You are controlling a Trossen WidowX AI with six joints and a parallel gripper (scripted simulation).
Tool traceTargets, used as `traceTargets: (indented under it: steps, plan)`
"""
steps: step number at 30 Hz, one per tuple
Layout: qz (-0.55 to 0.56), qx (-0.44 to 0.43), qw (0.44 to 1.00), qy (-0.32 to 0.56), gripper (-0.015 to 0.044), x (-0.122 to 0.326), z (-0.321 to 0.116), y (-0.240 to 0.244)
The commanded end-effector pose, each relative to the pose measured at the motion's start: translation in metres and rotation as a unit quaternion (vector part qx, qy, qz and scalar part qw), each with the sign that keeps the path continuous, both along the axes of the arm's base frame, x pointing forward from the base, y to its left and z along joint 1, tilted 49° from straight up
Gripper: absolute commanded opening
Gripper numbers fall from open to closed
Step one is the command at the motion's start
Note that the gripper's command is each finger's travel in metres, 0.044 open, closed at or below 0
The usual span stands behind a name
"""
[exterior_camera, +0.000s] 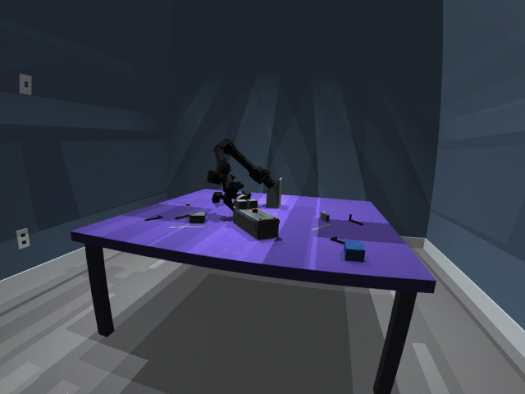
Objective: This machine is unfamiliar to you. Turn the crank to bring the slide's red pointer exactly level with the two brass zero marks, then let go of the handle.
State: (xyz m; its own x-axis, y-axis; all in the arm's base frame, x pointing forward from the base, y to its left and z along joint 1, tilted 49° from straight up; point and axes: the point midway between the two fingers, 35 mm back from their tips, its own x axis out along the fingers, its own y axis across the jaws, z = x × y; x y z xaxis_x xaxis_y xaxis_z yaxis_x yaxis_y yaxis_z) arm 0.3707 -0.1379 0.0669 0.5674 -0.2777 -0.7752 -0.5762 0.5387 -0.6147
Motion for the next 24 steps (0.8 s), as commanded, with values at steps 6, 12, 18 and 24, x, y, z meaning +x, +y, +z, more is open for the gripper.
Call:
traceTargets:
  steps: [6, 12, 18, 24]
  plan:
    - [0.003, 0.000, 1.000, 0.000, 0.0000, -0.002, -0.004, 0.000]
    - [0.003, 0.000, 1.000, 0.000, 0.0000, -0.005, -0.011, 0.000]
    - [0.003, 0.000, 1.000, 0.000, 0.0000, -0.005, -0.012, 0.000]
    - [0.003, 0.000, 1.000, 0.000, 0.0000, -0.006, -0.013, 0.000]
